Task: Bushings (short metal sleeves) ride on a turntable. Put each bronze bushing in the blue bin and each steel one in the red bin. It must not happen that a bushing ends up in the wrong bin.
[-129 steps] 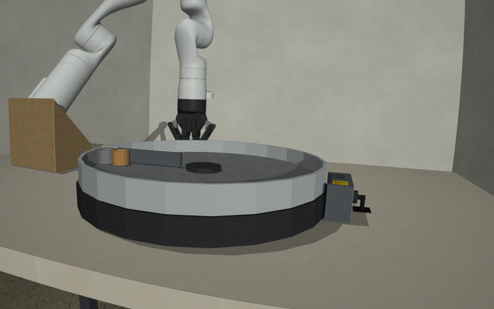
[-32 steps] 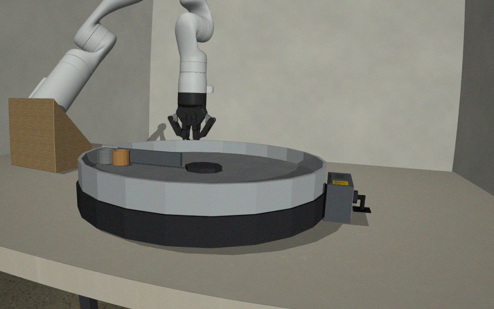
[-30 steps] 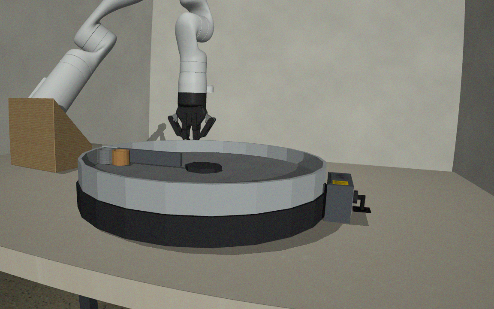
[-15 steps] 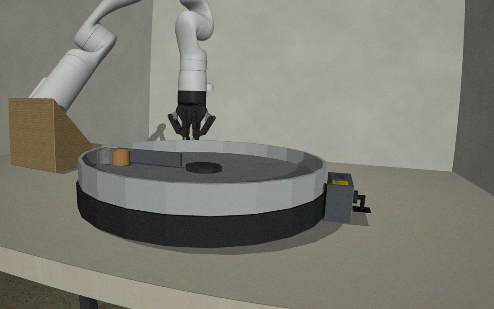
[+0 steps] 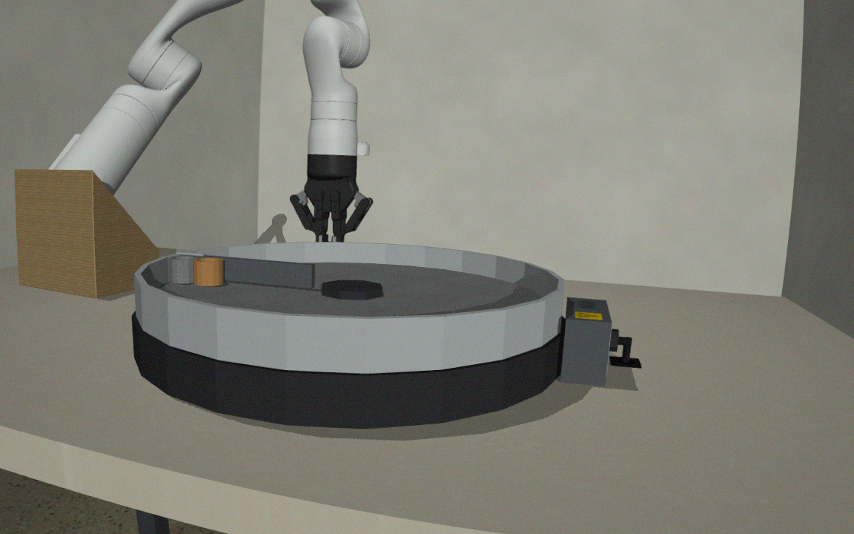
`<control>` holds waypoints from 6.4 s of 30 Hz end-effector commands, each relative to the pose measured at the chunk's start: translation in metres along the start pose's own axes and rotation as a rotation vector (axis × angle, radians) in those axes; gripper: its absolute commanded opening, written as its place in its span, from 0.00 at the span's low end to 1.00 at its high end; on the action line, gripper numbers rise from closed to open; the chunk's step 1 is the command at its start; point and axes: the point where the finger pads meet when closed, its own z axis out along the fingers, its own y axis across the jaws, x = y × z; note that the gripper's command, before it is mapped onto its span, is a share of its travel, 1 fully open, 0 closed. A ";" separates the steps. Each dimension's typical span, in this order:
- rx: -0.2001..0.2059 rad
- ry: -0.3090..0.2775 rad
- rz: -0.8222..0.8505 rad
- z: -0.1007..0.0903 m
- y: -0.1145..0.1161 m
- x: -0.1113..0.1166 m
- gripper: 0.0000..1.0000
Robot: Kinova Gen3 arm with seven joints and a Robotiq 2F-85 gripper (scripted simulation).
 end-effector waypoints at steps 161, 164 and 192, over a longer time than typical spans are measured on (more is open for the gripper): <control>-0.004 -0.002 0.001 -0.093 0.002 -0.325 0.14; -0.004 -0.002 0.001 -0.093 0.002 -0.325 0.14; -0.005 -0.003 0.001 -0.055 0.002 -0.326 0.14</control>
